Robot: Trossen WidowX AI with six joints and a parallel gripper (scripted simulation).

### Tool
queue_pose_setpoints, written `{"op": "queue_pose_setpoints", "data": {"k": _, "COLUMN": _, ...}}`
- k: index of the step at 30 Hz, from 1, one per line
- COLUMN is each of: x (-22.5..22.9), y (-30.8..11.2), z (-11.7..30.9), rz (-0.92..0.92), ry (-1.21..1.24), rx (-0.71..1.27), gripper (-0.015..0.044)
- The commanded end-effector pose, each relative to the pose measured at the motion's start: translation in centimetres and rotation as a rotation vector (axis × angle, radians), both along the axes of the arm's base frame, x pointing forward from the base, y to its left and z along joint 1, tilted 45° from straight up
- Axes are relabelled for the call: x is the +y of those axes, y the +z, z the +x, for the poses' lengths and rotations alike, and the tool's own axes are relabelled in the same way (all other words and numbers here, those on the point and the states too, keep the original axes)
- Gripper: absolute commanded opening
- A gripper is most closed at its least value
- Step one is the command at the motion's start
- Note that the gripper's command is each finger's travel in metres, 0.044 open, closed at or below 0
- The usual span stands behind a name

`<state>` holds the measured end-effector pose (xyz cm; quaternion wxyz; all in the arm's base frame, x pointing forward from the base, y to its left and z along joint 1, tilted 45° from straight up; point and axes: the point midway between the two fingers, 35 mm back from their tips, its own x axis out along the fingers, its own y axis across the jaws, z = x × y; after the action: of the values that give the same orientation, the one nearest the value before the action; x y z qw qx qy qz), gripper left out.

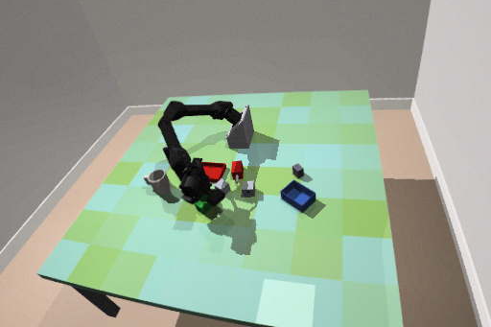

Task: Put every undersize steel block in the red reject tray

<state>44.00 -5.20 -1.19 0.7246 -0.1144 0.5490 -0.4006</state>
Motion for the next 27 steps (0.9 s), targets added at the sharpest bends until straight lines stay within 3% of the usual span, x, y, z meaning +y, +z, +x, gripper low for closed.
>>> {"op": "queue_pose_setpoints", "data": {"k": 1, "x": 0.43, "y": 0.66, "z": 0.37, "rz": -0.004, "ry": 0.011, "rx": -0.009, "gripper": 0.0}}
{"op": "queue_pose_setpoints", "data": {"k": 27, "x": 0.5, "y": 0.39, "z": 0.34, "rz": -0.004, "ry": 0.011, "rx": -0.009, "gripper": 0.0}}
